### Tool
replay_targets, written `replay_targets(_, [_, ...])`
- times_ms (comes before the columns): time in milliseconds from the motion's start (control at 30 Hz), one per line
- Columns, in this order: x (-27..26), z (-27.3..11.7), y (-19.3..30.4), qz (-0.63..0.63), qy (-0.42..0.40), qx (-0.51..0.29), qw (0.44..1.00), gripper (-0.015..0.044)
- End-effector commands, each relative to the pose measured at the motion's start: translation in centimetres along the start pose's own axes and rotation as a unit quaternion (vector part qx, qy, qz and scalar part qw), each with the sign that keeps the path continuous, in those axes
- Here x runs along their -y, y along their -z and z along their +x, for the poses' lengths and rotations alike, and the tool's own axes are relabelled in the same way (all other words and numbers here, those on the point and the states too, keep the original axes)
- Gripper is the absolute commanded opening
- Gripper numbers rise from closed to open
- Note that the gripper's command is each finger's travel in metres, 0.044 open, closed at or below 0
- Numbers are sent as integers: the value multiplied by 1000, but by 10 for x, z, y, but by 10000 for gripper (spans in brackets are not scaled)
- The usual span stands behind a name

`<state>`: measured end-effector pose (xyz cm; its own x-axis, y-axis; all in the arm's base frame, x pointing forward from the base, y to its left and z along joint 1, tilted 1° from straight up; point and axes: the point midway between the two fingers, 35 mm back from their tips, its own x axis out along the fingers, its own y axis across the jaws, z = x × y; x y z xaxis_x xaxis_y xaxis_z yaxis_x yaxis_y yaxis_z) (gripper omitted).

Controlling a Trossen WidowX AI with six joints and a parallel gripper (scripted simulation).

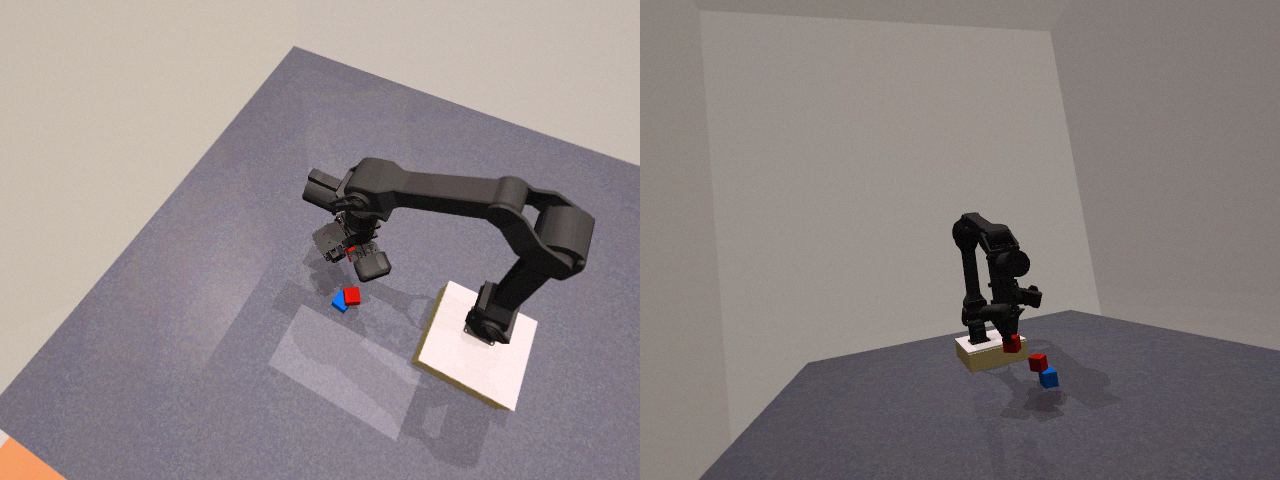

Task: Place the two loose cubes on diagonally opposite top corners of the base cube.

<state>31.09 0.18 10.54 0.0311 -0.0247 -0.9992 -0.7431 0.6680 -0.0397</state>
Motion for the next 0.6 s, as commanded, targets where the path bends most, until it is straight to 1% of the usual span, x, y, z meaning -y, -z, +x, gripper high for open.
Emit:
replay_targets(0, [-6, 2, -10, 15, -2, 0, 1000, 105])
replay_targets(567, [-44, 5, -50, 80, -4, 1, 997, 105])
